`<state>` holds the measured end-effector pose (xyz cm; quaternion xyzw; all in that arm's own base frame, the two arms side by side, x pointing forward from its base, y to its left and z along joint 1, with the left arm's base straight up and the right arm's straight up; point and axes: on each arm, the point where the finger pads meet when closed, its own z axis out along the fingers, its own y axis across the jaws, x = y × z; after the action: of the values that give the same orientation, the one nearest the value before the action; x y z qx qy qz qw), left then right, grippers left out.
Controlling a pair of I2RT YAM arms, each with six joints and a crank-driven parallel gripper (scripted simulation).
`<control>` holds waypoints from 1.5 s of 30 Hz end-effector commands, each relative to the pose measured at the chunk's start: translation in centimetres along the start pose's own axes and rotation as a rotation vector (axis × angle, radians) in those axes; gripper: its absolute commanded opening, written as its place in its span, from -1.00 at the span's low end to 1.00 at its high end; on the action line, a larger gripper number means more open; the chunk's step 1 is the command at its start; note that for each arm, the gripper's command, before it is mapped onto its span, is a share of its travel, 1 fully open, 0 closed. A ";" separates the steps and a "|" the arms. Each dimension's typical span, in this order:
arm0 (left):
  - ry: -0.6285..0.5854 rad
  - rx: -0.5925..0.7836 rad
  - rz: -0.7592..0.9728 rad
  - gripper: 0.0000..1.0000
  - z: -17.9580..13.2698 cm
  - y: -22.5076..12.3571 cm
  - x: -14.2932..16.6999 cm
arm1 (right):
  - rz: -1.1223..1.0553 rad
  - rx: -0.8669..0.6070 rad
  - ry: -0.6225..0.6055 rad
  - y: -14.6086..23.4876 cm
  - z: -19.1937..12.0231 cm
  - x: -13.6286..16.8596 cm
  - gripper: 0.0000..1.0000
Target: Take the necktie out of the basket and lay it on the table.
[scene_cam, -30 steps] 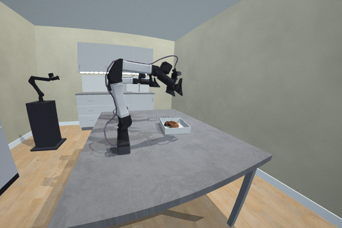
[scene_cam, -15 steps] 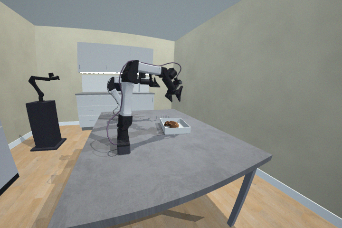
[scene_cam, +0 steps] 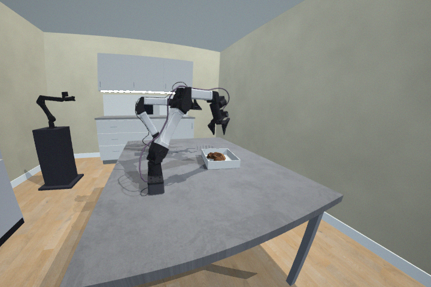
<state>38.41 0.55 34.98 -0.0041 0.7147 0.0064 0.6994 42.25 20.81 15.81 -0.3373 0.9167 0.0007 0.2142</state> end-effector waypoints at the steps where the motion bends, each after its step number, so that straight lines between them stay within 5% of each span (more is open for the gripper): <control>1: 0.000 0.000 0.000 1.00 0.0 0.0 0.0 | -0.035 -0.040 0.088 0.8 -0.3 -0.3 0.72; 23: 0.000 0.000 0.000 1.00 0.0 0.0 0.0 | -0.170 -0.175 0.375 5.1 5.2 -2.3 0.63; 45: 0.000 0.000 0.000 1.00 0.0 0.0 0.0 | -0.183 -0.187 0.402 5.5 5.7 -2.4 0.60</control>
<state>38.41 0.55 34.98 -0.0041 0.7147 0.0064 0.6994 42.08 26.64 9.85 -0.4300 0.8952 0.0101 0.1169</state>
